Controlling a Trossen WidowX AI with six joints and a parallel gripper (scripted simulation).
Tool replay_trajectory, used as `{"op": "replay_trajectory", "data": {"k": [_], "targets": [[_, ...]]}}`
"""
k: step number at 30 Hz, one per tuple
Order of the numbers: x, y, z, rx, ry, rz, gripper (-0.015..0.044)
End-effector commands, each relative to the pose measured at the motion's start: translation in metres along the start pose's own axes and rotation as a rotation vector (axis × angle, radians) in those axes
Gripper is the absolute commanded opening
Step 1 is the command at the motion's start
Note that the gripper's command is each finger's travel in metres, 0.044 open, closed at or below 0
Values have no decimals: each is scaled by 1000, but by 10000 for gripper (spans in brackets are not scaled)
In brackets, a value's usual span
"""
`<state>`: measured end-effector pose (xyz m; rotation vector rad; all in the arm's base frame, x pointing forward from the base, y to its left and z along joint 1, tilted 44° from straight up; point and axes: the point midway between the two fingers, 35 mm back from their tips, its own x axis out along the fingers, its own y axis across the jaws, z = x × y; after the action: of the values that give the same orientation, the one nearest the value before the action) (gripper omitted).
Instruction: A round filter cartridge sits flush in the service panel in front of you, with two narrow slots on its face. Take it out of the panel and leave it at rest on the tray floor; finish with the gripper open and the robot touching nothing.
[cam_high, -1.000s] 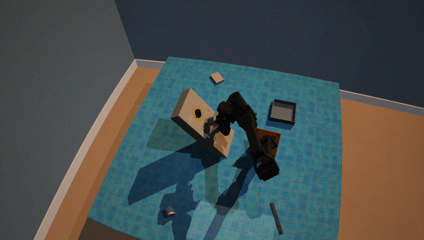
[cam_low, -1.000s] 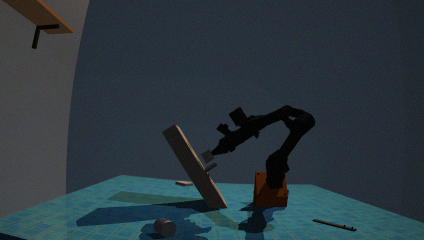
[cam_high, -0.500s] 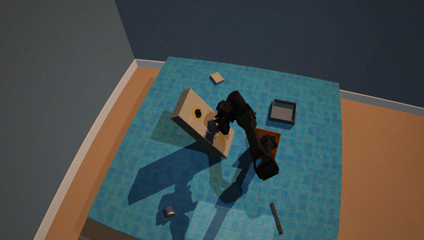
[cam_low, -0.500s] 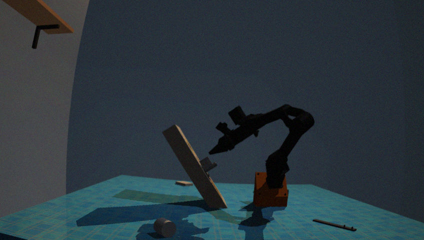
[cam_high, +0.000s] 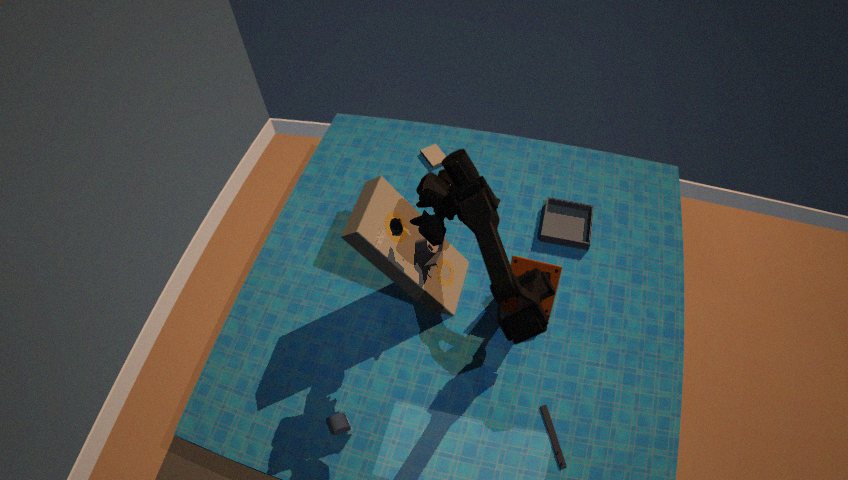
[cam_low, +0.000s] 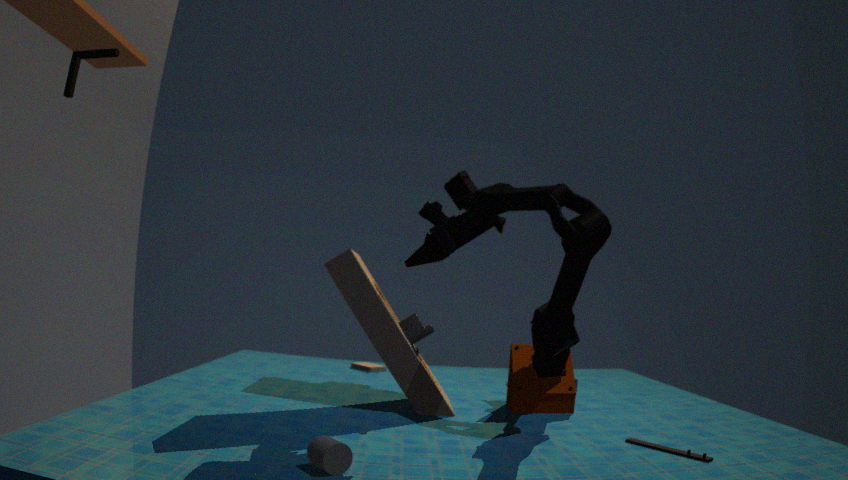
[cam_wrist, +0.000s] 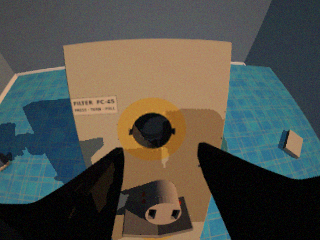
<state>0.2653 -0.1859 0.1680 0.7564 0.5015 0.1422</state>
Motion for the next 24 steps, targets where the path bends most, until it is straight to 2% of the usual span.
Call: {"op": "replay_trajectory", "data": {"k": [1, 5, 7, 10, 15, 24], "targets": [[-25, 2, 31, -10, -9, 2, 349], [-29, 2, 35, -11, -11, 2, 440], [-24, 0, 26, -7, 20, -3, 387], [-5, -6, -15, 3, 168, -14, 309], [11, -5, -82, 0, 423, 6, 305], [15, -5, -86, -1, 433, 7, 305]]}}
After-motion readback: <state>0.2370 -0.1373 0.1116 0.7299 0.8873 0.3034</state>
